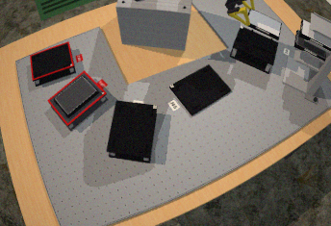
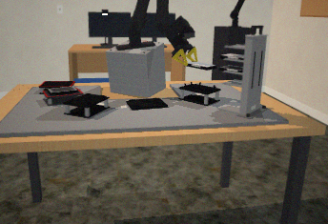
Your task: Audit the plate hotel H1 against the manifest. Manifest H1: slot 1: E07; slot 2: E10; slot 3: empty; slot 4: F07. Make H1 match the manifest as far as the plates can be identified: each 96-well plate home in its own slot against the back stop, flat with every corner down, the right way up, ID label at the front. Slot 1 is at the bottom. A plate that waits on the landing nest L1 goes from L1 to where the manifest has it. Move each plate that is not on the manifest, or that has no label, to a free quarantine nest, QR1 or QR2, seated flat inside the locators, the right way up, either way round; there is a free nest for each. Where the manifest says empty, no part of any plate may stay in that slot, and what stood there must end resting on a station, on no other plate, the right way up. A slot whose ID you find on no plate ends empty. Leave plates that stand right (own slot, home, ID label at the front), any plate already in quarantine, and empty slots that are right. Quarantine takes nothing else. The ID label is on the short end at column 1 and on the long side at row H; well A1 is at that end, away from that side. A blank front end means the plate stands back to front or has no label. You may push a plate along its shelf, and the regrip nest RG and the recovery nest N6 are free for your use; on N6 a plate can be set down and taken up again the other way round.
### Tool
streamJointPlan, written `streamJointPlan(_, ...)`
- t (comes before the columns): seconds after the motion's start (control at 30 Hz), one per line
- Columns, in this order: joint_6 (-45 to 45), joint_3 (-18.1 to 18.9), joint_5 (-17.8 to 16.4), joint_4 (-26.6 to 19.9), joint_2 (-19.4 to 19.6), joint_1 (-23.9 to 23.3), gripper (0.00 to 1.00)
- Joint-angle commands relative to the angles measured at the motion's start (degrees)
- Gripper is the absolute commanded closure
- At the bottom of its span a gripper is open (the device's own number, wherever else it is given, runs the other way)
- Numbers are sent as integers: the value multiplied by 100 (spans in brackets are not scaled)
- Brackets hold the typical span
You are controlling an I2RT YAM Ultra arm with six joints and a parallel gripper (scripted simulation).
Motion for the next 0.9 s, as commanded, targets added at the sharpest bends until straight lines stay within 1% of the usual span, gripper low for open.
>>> streamJointPlan(0.0, 67, -2, 66, -175, -293, 81, 14)
streamJointPlan(0.23, 93, 116, 89, -491, -585, 115, 14)
streamJointPlan(0.33, 97, 140, 92, -535, -625, 97, 14)
streamJointPlan(0.43, 99, 142, 90, -622, -721, 121, 14)
streamJointPlan(0.8, 143, 190, 128, -1172, -1207, 176, 14)
streamJointPlan(0.87, 143, 190, 128, -1172, -1207, 176, 14)
